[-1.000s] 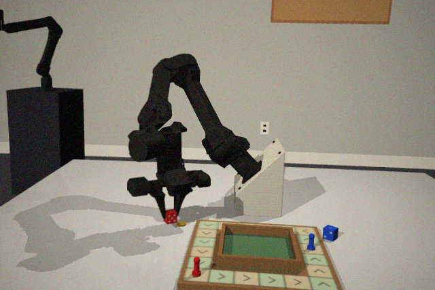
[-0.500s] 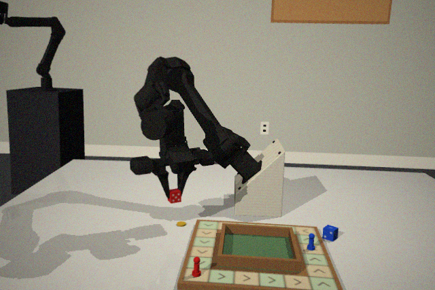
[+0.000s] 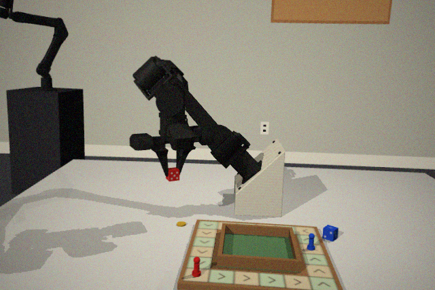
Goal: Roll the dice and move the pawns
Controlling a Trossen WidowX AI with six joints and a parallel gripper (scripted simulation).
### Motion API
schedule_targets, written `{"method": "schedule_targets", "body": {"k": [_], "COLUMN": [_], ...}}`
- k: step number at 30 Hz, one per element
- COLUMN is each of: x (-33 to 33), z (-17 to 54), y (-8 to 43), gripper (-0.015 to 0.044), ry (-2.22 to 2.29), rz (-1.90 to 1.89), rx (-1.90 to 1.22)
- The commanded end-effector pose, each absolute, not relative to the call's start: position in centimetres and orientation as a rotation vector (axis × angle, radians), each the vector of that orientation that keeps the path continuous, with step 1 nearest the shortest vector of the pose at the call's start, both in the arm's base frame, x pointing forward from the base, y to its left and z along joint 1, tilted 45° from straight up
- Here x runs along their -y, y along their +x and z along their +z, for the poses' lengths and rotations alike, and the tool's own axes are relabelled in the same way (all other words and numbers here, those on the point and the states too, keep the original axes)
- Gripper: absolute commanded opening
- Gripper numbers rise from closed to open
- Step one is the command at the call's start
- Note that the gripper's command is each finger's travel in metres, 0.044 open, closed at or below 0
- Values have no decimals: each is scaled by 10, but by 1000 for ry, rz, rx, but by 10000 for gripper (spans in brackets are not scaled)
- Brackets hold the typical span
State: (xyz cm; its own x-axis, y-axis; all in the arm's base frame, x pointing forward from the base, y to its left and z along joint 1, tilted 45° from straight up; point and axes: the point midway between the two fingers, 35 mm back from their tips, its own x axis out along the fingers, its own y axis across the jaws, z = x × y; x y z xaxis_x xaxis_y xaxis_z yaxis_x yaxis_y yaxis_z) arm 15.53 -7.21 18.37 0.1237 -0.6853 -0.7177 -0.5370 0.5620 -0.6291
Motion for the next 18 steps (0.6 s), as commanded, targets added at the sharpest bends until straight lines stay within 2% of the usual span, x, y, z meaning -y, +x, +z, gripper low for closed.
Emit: {"method": "schedule_targets", "body": {"k": [1, 18], "x": [69, 30], "z": [188, 152], "y": [156, 210], "gripper": [0, 0], "ry": [-1098, -1364], "rz": [-148, 144], "rx": [-1536, -1593]}}
